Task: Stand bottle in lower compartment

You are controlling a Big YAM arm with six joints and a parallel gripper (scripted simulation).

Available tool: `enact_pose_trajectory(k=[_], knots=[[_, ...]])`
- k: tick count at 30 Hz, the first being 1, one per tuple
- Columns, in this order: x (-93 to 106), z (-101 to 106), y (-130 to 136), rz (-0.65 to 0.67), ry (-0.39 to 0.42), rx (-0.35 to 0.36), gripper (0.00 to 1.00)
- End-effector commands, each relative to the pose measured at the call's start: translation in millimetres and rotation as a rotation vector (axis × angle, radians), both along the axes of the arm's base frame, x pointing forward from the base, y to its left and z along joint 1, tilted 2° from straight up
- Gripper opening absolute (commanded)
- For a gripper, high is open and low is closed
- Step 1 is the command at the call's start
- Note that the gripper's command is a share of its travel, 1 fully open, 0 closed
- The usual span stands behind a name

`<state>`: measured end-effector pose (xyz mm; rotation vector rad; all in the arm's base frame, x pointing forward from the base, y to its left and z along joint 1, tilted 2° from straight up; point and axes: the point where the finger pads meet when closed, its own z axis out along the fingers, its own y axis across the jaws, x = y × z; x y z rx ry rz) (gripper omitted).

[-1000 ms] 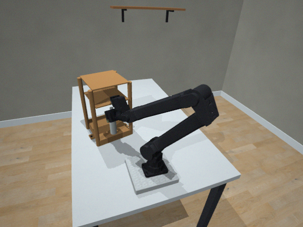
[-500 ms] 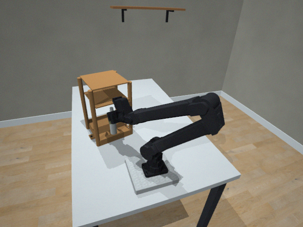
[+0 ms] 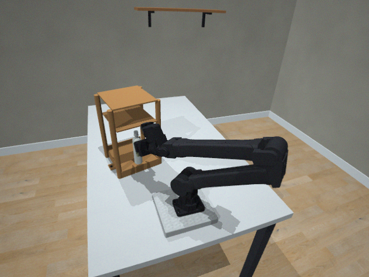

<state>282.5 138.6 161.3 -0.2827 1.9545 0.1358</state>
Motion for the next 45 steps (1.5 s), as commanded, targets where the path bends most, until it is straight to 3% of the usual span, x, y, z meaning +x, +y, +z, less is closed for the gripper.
enact_pose_trajectory(k=[1, 25, 33, 37, 45], knots=[[-14.6, -4.5, 0.0, 0.009, 0.016, 0.009, 0.73], [-27.5, -3.8, -3.6, 0.009, 0.015, 0.009, 0.73], [-40.7, 2.0, -7.3, 0.009, 0.015, 0.009, 0.73], [-46.0, 8.0, -8.4, 0.009, 0.011, 0.013, 0.73], [-78.2, 47.8, -16.3, 0.01, -0.014, 0.051, 0.73]])
